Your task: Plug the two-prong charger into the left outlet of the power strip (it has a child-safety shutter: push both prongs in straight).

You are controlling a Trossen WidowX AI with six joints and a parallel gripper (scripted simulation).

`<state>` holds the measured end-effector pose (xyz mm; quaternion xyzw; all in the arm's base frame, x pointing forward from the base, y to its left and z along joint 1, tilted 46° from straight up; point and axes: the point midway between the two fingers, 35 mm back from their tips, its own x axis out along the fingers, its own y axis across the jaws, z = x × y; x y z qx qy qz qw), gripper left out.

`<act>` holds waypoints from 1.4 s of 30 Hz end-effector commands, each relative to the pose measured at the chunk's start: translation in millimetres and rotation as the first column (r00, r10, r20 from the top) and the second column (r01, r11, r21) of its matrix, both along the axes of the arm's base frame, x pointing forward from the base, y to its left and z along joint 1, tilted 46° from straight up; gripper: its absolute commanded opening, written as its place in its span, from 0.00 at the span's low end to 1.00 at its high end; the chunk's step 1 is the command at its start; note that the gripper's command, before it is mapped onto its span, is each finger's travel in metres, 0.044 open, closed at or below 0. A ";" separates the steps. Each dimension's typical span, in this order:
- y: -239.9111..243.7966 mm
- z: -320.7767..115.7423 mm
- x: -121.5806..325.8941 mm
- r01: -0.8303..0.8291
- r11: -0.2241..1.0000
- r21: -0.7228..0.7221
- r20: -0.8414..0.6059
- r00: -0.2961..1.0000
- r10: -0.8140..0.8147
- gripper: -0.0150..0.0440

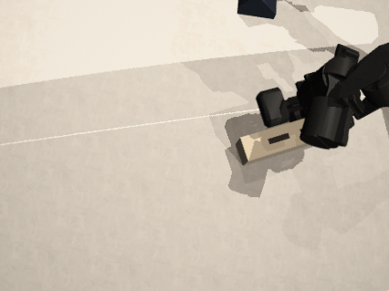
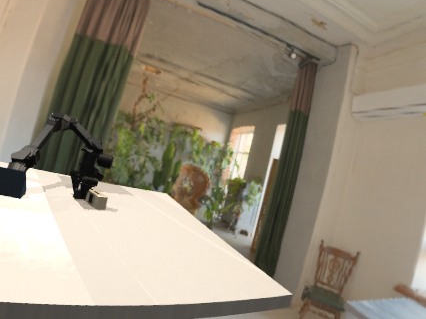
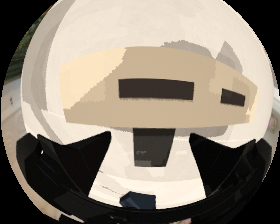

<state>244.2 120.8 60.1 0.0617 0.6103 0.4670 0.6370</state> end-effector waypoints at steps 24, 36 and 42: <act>-10.5 -7.2 -18.1 -0.002 1.000 0.009 0.009 1.000 0.002 1.00; -18.0 -12.3 -31.5 -0.002 1.000 0.009 0.009 1.000 0.002 1.00; -21.5 -14.8 -38.4 -0.003 1.000 0.009 0.008 1.000 0.002 1.00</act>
